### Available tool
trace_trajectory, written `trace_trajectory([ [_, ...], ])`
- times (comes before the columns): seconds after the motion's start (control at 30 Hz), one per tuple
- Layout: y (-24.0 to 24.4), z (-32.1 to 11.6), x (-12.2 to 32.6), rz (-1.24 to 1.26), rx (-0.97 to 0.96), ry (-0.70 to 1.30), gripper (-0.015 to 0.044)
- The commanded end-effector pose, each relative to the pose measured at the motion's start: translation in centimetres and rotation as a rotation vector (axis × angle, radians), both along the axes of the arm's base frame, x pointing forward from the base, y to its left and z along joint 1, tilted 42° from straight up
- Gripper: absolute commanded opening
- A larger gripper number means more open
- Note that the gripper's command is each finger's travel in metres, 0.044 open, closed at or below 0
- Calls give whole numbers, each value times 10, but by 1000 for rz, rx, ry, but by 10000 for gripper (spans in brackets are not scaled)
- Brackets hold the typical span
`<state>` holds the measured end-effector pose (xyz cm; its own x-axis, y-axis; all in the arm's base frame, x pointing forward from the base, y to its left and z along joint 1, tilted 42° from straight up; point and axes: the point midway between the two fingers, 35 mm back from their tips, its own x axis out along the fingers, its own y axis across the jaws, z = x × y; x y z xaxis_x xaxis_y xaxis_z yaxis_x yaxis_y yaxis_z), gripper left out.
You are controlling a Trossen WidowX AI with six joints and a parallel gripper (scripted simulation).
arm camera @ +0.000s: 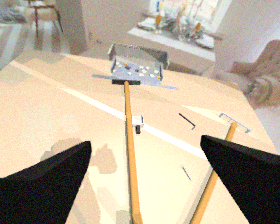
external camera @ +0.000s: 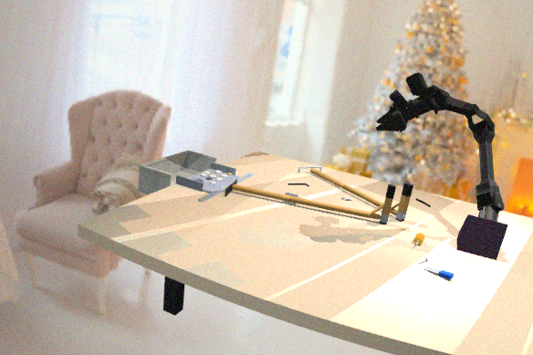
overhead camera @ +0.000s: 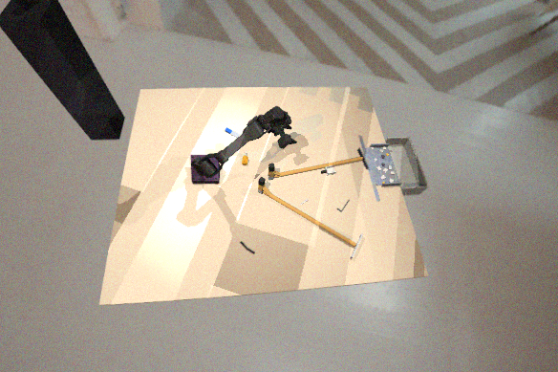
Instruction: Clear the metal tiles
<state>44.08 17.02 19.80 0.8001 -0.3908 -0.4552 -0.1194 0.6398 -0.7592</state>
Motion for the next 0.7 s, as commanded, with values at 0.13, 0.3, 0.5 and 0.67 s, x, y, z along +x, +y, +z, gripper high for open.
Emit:
trace_trajectory([
  [0.13, 8, 18, -22, 40, 12, -56, 440],
  [0.3, 13, 27, -37, 66, 24, -90, 440],
  [0.5, 17, 37, -56, 97, 41, -130, 440],
  [0.67, 20, 44, -71, 123, 56, -163, 440],
])
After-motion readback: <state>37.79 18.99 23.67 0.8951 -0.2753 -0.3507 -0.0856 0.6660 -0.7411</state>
